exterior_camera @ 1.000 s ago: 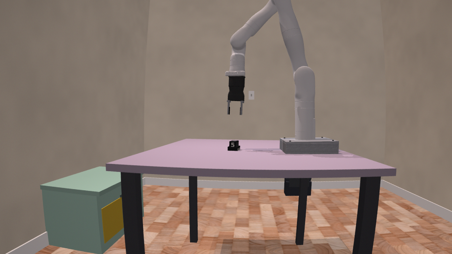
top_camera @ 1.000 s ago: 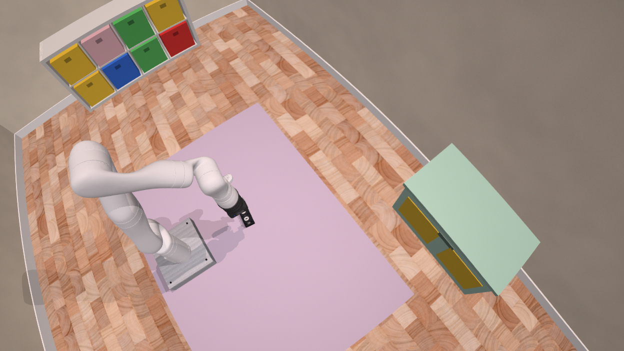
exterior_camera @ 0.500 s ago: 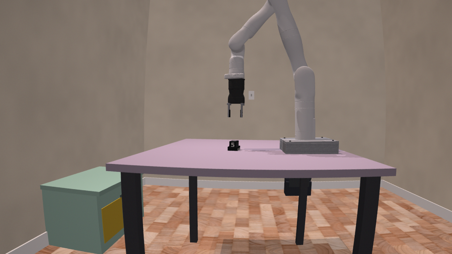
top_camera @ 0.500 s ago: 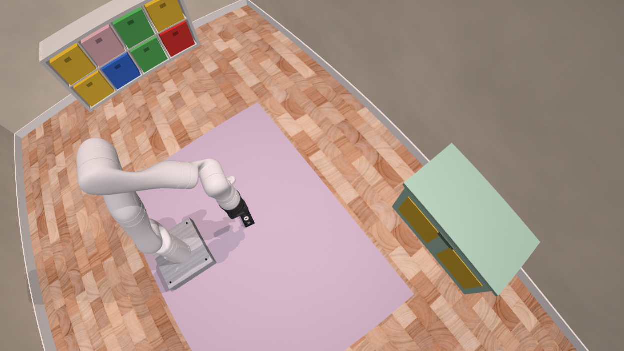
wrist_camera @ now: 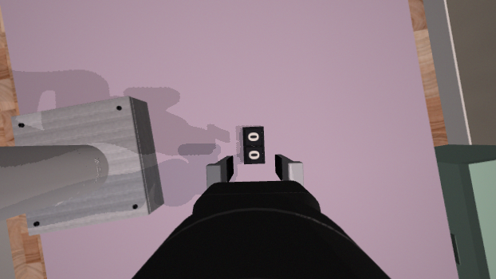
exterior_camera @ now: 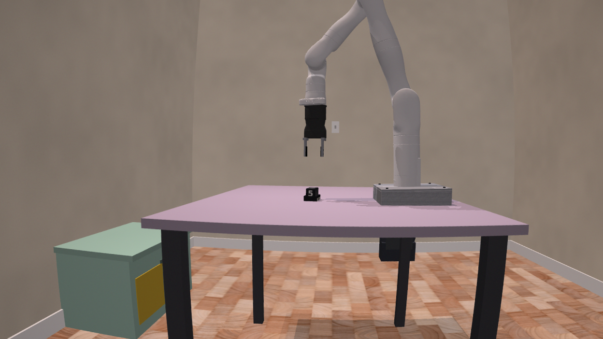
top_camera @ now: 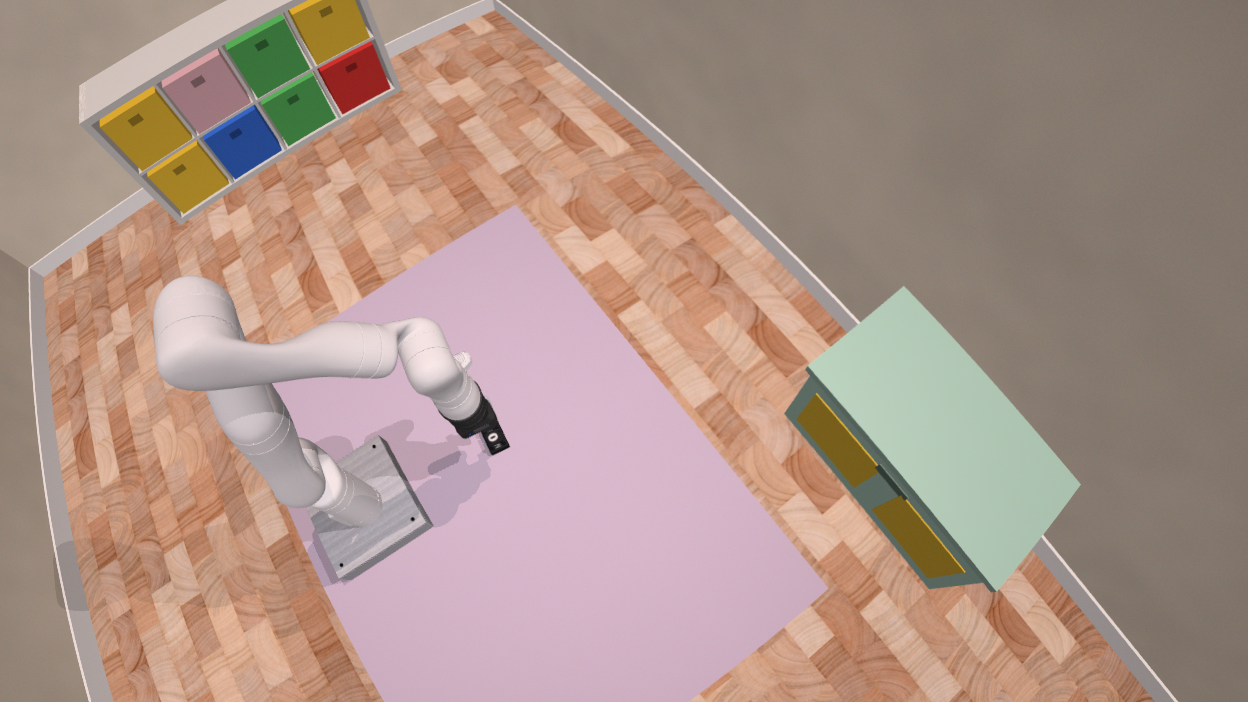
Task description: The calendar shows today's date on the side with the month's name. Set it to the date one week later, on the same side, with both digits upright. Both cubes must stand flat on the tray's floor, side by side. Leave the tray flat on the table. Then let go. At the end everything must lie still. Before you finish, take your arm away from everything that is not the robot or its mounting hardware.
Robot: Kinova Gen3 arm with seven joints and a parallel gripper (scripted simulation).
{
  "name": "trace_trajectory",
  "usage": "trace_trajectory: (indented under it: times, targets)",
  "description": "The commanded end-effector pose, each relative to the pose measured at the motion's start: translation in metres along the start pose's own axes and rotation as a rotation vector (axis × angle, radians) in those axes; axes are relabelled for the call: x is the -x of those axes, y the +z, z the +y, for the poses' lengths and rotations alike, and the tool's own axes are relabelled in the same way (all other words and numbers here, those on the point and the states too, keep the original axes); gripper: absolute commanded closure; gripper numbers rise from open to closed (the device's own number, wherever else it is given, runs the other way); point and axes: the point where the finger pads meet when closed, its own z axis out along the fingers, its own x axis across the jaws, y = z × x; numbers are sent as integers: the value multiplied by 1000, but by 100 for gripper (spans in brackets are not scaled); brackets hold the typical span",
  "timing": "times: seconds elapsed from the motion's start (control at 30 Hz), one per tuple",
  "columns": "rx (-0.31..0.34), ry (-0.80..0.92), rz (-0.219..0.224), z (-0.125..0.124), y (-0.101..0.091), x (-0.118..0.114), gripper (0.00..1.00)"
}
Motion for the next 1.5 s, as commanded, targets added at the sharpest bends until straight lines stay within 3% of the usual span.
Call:
trace_trajectory:
  times: [0.0,0.43,0.97,1.47]
  targets:
    - [0,4,1,0,0,0,0]
    - [-4,70,-3,-2,1,-1,0]
    - [-12,302,-16,-7,7,-5,0]
    - [-17,745,-42,-12,17,-10,0]
